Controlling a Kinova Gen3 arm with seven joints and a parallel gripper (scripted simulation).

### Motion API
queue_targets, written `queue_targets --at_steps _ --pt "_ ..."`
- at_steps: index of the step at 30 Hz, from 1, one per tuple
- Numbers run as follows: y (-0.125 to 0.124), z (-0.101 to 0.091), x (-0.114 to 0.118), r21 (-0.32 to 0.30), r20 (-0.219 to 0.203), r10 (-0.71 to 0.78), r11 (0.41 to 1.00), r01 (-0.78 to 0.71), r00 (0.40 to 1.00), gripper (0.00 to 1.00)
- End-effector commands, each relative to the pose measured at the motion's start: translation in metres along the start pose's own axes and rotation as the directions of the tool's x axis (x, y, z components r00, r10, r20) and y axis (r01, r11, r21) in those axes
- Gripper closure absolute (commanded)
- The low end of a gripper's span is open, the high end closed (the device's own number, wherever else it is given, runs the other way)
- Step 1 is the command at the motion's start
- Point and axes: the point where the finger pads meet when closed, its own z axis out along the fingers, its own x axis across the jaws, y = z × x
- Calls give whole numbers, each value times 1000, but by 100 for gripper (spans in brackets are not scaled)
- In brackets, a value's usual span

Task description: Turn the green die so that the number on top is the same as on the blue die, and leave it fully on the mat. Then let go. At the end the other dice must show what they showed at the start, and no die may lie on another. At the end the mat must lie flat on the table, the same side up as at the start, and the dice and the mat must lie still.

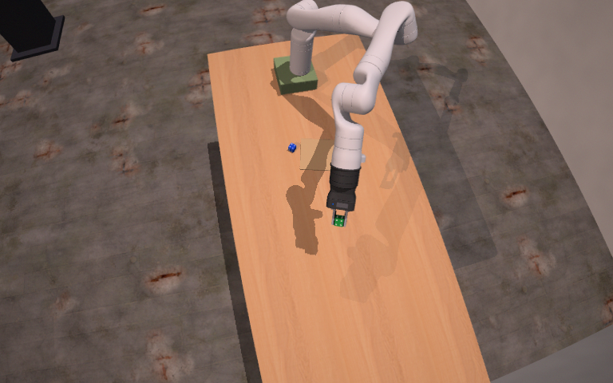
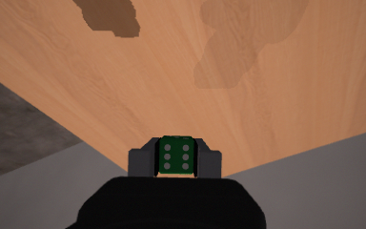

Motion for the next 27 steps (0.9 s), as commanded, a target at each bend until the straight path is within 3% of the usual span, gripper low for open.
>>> queue_targets --at_steps 1,9,11,12,20,26,27 --pt "44 -2 24 -86 -35 -15 996 12 999 51" --pt "173 -33 117 -365 -164 -44 931 -19 985 51" --pt "173 -33 117 -365 -164 -44 931 -19 985 51" --pt "188 -40 130 -397 -183 -50 917 -28 982 51" --pt "285 -114 243 -606 -354 -109 783 -139 929 51" --pt "324 -186 330 -683 -495 -166 681 -264 853 51" --pt "324 -186 330 -683 -495 -166 681 -264 853 51"
